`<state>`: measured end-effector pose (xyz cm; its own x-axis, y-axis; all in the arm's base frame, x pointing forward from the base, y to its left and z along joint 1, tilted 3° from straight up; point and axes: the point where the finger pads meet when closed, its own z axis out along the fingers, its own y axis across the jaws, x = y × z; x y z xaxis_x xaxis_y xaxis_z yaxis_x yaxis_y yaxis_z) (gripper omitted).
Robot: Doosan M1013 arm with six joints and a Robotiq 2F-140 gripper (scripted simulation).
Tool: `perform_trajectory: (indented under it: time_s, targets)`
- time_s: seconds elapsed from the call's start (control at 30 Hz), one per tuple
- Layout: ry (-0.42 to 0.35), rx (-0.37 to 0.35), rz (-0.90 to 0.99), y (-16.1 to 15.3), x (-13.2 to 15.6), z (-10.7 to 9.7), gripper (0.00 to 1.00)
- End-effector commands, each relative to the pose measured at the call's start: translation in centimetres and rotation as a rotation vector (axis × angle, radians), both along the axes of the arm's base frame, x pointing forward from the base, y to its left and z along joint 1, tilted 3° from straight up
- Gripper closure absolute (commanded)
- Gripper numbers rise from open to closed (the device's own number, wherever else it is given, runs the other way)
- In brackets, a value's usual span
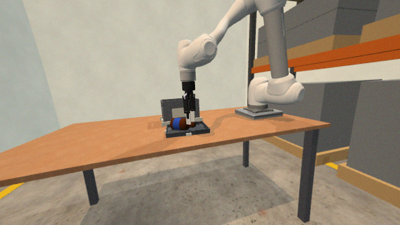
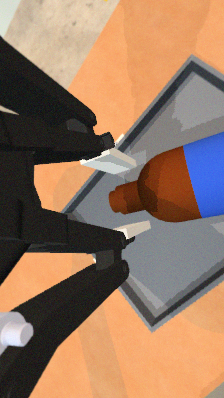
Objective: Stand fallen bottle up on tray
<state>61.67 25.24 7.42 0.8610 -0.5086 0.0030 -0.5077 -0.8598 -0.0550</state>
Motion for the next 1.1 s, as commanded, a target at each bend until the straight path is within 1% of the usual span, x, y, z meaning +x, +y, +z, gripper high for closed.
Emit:
perform_trajectory:
  time_s: [0.0, 0.43, 1.07]
  targets:
    - [0.0, 0.0, 0.0, 0.0, 0.0, -0.3, 0.56]
    - [0.0, 0.0, 0.0, 0.1, 0.1, -1.8, 0.56]
    - [0.0, 0.0, 0.0, 0.1, 0.1, -2.4, 0.56]
